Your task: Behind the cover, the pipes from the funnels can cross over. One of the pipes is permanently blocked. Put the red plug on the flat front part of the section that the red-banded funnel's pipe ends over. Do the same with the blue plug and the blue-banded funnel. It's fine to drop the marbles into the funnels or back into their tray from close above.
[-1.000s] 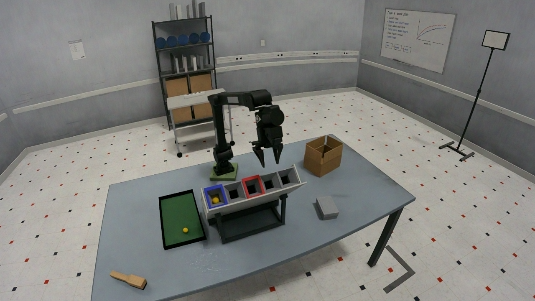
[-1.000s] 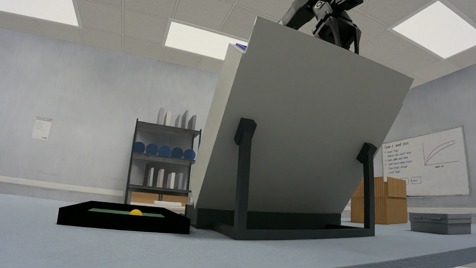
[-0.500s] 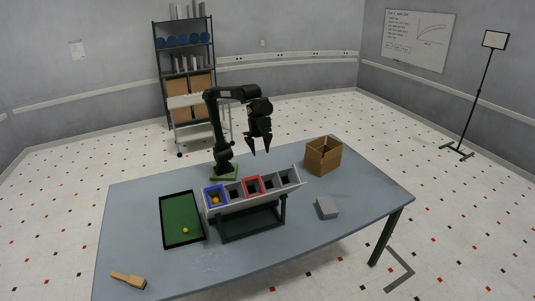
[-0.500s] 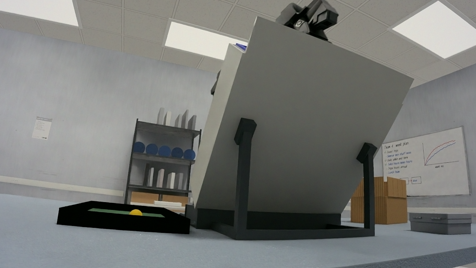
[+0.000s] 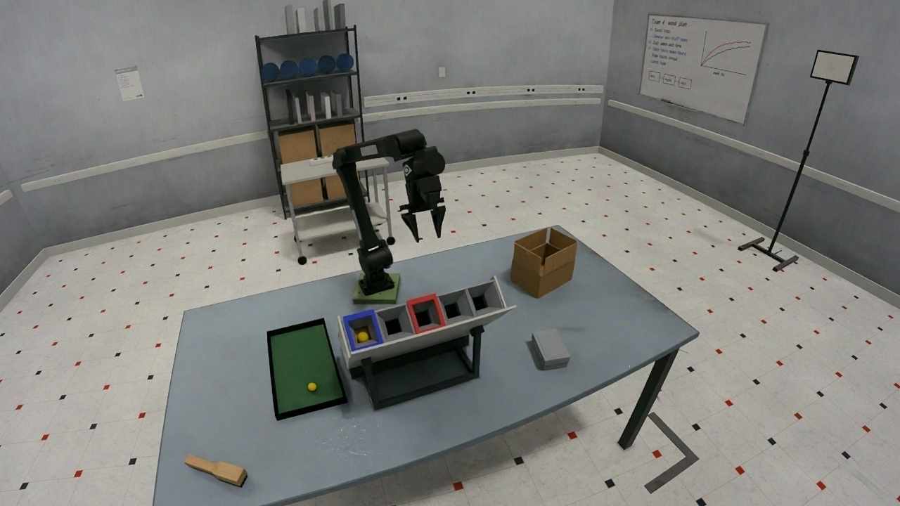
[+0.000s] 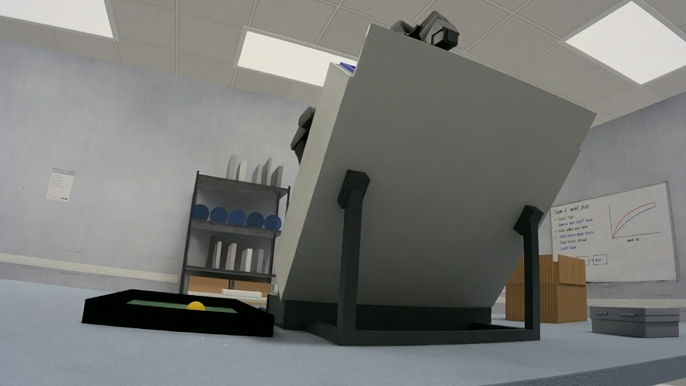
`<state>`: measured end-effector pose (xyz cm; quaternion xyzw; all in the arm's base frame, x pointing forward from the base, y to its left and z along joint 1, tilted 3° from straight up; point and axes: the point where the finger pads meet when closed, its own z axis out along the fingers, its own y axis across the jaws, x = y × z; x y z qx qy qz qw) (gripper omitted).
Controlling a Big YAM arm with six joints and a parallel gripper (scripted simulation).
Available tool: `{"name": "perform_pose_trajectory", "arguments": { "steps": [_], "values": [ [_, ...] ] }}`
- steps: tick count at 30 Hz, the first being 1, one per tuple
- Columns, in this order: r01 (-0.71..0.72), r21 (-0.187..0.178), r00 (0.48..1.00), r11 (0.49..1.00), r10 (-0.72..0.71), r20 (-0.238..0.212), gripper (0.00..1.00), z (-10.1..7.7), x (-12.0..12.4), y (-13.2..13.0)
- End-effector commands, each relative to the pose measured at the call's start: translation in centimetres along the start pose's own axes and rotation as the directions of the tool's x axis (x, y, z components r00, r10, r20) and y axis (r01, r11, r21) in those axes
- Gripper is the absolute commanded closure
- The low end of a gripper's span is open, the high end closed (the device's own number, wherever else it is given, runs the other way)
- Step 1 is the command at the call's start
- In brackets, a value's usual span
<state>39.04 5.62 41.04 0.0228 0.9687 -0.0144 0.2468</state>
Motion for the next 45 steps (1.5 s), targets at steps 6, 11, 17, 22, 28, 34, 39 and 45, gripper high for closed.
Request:
{"name": "perform_pose_trajectory", "arguments": {
  "steps": [6,11,17,22,28,34,39,45],
  "values": [
    [-0.008,0.002,1.0,1.0,0.008,-0.007,0.41,0.5,0.2,0.4],
    [-0.007,0.001,0.995,1.0,0.007,-0.097,0.41,1.3,3.7,-1.1],
    [-0.007,0.0,0.973,1.0,0.007,-0.231,0.41,2.6,8.9,-3.5],
    [-0.006,0.0,0.941,1.0,0.006,-0.339,0.41,3.7,13.2,-5.5],
    [-0.006,0.0,0.932,1.0,0.005,-0.363,0.41,4.0,14.2,-5.9],
    [-0.005,0.001,0.917,1.0,0.004,-0.398,0.41,4.4,15.6,-6.5],
    [-0.004,0.001,0.904,1.0,0.004,-0.427,0.41,4.7,16.9,-7.0],
    [-0.015,0.008,0.915,1.0,0.017,-0.403,0.41,4.5,15.7,-6.6]
  ]
}}
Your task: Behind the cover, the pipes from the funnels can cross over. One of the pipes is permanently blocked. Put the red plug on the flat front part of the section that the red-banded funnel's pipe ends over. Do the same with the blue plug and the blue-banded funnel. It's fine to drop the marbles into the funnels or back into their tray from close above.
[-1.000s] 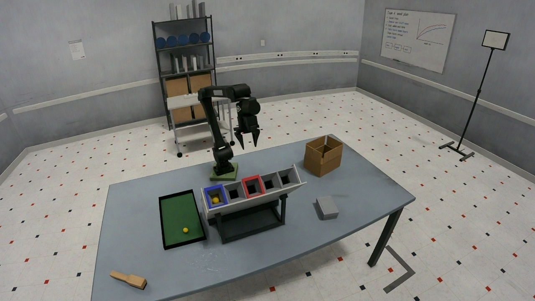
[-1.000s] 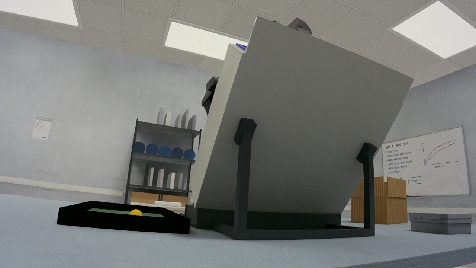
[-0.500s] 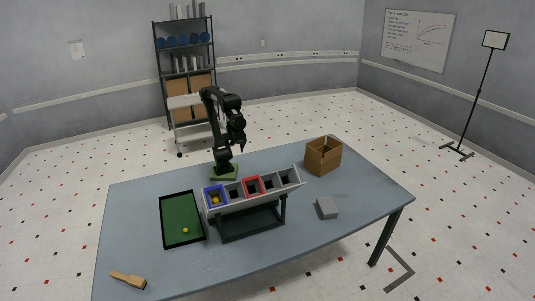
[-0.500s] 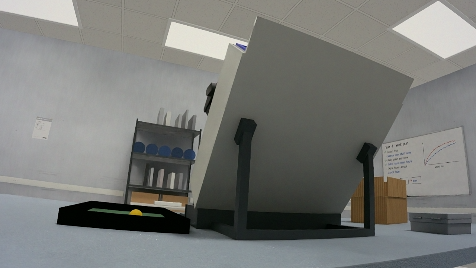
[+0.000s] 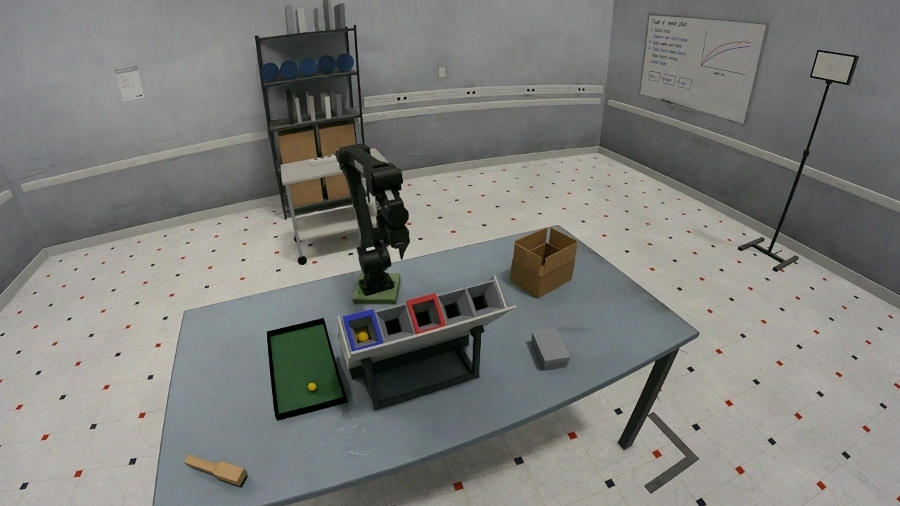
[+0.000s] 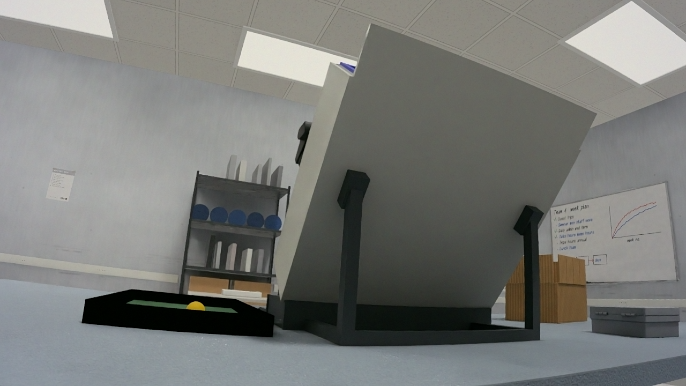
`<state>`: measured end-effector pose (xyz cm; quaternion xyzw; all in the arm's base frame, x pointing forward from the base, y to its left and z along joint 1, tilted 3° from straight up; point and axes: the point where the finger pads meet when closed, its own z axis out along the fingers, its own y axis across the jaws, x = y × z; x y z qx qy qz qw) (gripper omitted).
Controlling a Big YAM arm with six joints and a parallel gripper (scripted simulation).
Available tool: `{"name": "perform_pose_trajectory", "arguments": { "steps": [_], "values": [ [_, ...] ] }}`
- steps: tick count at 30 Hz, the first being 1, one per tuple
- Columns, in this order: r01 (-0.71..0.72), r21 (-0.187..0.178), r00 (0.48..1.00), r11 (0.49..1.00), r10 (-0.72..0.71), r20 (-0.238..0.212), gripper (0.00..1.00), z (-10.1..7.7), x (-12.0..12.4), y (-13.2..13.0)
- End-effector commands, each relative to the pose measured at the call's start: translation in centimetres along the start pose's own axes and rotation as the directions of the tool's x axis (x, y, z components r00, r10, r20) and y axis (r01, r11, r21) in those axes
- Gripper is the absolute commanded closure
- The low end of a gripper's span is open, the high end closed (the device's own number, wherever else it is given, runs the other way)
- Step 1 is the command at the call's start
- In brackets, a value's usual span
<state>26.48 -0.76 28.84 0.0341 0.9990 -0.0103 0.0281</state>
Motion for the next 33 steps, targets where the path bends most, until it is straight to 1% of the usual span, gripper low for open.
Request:
{"name": "perform_pose_trajectory", "arguments": {
  "steps": [1,13,14,30,31,33],
  "values": [
    [0.0,-0.002,1.0,1.0,0.0,0.028,0.41,-0.8,-0.59,0.2],
    [0.0,-0.002,1.0,1.0,0.0,0.028,0.41,-0.8,-0.59,0.2],
    [0.001,-0.001,1.0,1.0,-0.001,0.016,0.41,-0.51,-0.26,0.01],
    [0.001,-0.001,1.0,1.0,-0.001,0.016,0.41,-0.51,-0.26,0.01],
    [0.001,-0.001,1.0,1.0,-0.001,0.016,0.2,-0.51,-0.26,0.01],
    [0.001,-0.001,1.0,1.0,-0.001,0.016,0.2,-0.51,-0.26,0.01]
  ]
}}
